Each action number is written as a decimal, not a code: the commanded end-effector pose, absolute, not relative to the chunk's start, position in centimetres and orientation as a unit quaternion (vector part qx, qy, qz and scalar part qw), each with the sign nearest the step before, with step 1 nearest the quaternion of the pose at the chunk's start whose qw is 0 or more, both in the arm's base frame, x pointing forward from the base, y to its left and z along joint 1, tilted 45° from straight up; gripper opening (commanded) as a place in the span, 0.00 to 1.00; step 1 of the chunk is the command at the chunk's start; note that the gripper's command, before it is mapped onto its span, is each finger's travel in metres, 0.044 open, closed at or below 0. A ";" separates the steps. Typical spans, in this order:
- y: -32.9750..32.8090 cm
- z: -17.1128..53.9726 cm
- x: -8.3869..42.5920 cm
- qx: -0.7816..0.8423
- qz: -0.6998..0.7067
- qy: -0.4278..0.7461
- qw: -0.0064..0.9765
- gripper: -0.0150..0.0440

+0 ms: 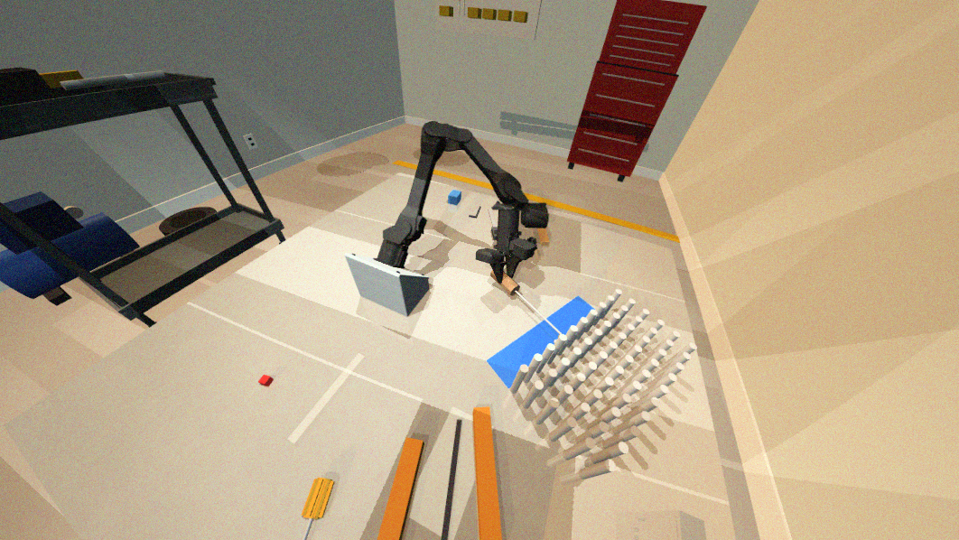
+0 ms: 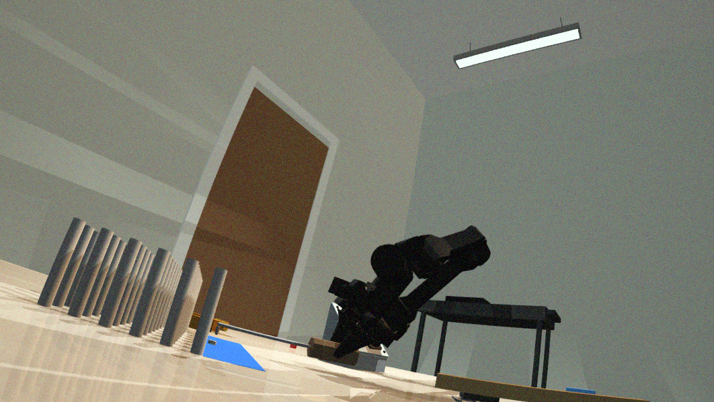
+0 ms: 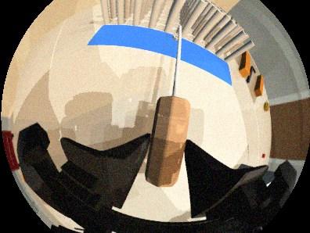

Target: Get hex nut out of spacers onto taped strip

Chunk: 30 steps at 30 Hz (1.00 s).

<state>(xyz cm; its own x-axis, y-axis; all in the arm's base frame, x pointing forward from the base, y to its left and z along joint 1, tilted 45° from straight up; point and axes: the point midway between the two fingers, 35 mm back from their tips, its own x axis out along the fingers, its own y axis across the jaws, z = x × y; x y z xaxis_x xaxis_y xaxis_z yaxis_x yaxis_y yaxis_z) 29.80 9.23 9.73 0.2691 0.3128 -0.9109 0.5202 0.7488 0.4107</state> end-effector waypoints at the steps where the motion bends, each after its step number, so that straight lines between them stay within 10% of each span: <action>1: 9.4 10.6 28.7 0.348 -0.072 0.597 0.719 0.25; 30: 2.4 18.8 27.3 0.344 -0.075 0.599 0.719 0.25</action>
<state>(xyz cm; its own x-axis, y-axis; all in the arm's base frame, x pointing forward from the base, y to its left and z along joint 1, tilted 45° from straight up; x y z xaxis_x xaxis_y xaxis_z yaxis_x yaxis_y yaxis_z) 27.28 3.82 17.18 0.2621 0.3046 -0.9157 0.5254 0.7509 0.4002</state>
